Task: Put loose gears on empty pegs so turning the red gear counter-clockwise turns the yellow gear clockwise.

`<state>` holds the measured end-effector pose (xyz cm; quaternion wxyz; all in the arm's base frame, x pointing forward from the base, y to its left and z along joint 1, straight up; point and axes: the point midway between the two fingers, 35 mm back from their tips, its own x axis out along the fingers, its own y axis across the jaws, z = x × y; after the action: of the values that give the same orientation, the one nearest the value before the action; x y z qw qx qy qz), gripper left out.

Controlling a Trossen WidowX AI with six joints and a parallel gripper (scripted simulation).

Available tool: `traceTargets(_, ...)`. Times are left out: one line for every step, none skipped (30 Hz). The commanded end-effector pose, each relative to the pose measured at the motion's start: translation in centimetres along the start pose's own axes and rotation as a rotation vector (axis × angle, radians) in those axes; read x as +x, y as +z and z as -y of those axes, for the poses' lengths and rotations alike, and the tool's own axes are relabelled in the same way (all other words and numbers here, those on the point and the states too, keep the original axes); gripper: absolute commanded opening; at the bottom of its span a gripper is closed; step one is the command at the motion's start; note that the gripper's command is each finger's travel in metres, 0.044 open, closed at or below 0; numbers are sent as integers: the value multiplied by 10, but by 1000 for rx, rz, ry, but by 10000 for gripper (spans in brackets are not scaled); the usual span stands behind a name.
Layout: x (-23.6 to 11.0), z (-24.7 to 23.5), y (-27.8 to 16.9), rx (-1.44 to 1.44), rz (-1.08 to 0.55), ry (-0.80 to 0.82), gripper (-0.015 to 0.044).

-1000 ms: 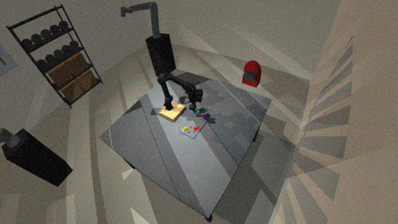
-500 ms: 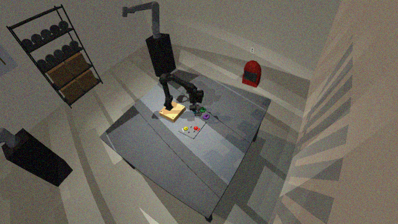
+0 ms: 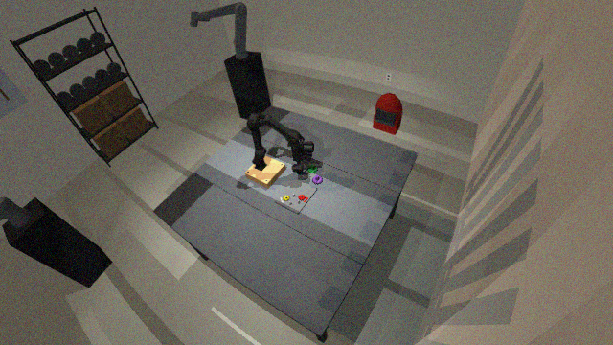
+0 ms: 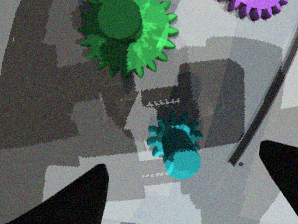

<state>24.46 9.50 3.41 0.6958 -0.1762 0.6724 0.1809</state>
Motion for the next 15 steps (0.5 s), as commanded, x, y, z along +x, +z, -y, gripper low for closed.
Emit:
traceTargets(10, -1, -3, -4, -9, 7, 440)
traceTargets(12, -1, -3, -3, -9, 7, 440)
traceTargets(13, -1, -3, -3, -9, 7, 440)
traceTargets(14, -1, -3, -3, -9, 7, 440)
traceTargets(14, -1, -3, -3, -9, 7, 440)
traceTargets(14, -1, -3, -3, -9, 7, 440)
traceTargets(14, -1, -3, -3, -9, 7, 440)
traceTargets(14, -1, -3, -3, -9, 7, 440)
traceTargets(14, -1, -3, -3, -9, 7, 440)
traceTargets(14, -1, -3, -3, -9, 7, 440)
traceTargets(14, -1, -3, -3, -9, 7, 440)
traceTargets(14, -1, -3, -3, -9, 7, 440)
traceTargets(14, -1, -3, -3, -9, 7, 440)
traceTargets(14, -1, -3, -3, -9, 7, 440)
traceTargets(14, -1, -3, -3, -9, 7, 414)
